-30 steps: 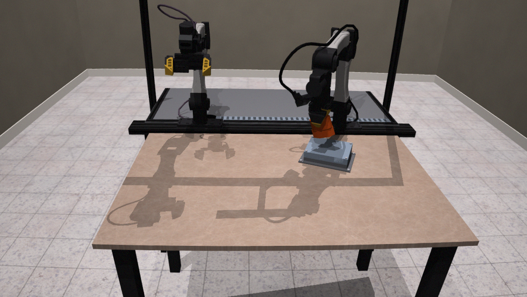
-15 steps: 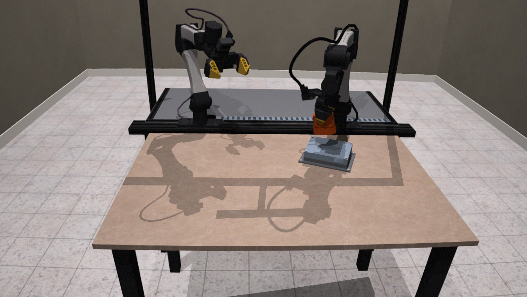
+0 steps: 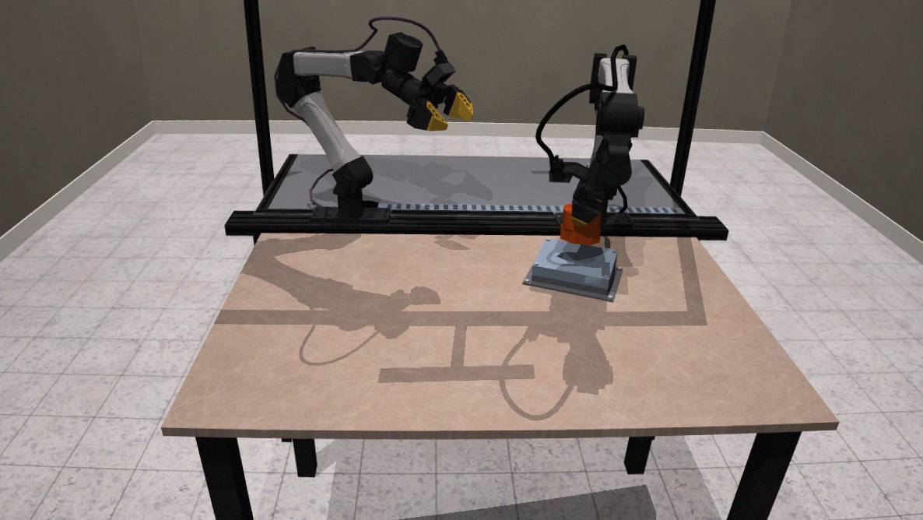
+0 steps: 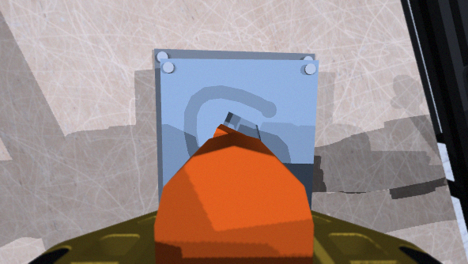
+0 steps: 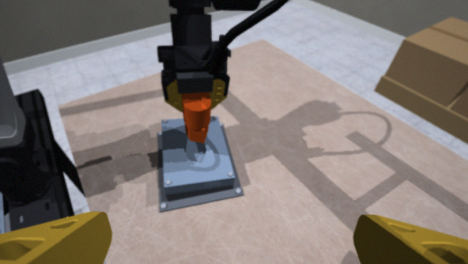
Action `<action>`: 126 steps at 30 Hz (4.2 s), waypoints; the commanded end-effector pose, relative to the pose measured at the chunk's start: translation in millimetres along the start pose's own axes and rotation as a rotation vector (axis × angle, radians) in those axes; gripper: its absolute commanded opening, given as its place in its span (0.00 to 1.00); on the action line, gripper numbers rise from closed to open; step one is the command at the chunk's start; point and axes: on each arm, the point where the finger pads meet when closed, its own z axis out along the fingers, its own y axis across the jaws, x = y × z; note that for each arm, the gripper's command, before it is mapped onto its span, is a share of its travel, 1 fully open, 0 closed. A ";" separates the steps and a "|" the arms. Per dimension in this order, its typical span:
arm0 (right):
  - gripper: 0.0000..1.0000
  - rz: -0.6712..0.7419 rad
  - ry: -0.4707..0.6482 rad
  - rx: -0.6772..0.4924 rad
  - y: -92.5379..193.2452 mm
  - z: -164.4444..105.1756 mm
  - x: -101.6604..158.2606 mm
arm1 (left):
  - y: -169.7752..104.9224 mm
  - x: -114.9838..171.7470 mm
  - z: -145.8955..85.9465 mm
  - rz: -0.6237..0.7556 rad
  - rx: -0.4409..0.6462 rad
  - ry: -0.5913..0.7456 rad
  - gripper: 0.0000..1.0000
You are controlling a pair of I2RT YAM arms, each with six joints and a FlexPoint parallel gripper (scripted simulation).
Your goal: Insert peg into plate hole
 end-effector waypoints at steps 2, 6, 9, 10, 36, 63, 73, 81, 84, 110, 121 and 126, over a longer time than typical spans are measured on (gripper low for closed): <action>1.00 -0.008 0.010 -0.041 19.2 -8.8 4.8 | -0.7 -8.0 -2.9 0.028 -0.042 -0.019 0.33; 1.00 -0.022 0.008 -0.083 32.8 -12.4 5.3 | 7.5 -3.2 11.8 0.050 -0.079 -0.011 0.33; 1.00 -0.022 -0.004 -0.088 34.3 -12.3 2.9 | 1.6 0.2 24.9 0.046 -0.054 -0.016 0.33; 1.00 -0.022 -0.004 -0.088 34.3 -12.3 2.9 | -2.5 0.2 27.7 0.040 -0.037 -0.019 0.33; 1.00 -0.027 -0.017 -0.092 34.3 -13.9 -3.4 | 1.8 6.4 23.7 0.017 -0.033 -0.012 0.33; 1.00 -0.027 -0.017 -0.092 34.3 -13.9 -3.4 | -1.1 6.6 28.6 0.029 -0.044 -0.026 0.33; 1.00 -0.027 -0.017 -0.092 34.3 -13.9 -3.4 | -3.1 9.7 41.0 0.019 -0.009 -0.032 0.33; 1.00 -0.027 -0.017 -0.092 34.3 -13.9 -3.4 | -4.4 9.5 43.3 0.022 -0.007 -0.032 0.33; 1.00 -0.027 -0.017 -0.092 34.3 -13.9 -3.4 | -4.5 12.5 47.9 0.018 0.005 -0.025 0.33; 1.00 -0.027 -0.017 -0.092 34.3 -13.9 -3.4 | 8.6 10.3 34.8 0.019 -0.013 -0.012 0.33; 1.00 -0.027 -0.017 -0.092 34.3 -13.9 -3.4 | -5.7 3.4 32.2 0.019 -0.018 -0.024 0.33; 1.00 -0.027 -0.017 -0.092 34.3 -13.9 -3.4 | -10.0 3.0 32.3 0.012 -0.001 -0.028 0.33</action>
